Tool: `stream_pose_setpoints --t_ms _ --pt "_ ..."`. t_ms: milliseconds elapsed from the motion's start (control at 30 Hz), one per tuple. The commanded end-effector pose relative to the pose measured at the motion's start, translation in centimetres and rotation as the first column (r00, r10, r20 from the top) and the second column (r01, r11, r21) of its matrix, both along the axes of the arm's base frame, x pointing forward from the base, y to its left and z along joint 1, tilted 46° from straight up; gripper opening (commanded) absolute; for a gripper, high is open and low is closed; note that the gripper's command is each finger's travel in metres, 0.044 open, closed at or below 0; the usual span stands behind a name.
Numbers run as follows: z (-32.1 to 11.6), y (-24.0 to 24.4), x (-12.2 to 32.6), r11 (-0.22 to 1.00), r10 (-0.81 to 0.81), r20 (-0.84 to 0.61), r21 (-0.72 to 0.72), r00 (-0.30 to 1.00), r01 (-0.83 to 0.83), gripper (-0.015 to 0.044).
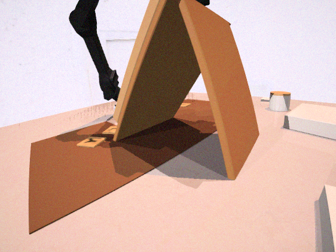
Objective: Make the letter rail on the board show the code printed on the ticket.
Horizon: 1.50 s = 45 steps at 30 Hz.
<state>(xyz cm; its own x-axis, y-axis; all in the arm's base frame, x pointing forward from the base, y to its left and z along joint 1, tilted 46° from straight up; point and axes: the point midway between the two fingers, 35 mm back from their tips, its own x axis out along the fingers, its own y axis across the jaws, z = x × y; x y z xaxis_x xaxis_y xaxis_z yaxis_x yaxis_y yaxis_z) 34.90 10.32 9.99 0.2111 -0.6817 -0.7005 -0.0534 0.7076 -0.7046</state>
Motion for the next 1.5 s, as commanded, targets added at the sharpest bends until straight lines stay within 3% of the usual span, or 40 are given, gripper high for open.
stream_pose_setpoints --t_ms 0,1467 --pt "0.1 -0.1 -0.1 1.0 0.004 0.001 -0.004 1.0 -0.004 0.0" --pt "1.2 -1.2 0.0 1.0 0.004 0.001 -0.005 1.0 -0.004 0.0"
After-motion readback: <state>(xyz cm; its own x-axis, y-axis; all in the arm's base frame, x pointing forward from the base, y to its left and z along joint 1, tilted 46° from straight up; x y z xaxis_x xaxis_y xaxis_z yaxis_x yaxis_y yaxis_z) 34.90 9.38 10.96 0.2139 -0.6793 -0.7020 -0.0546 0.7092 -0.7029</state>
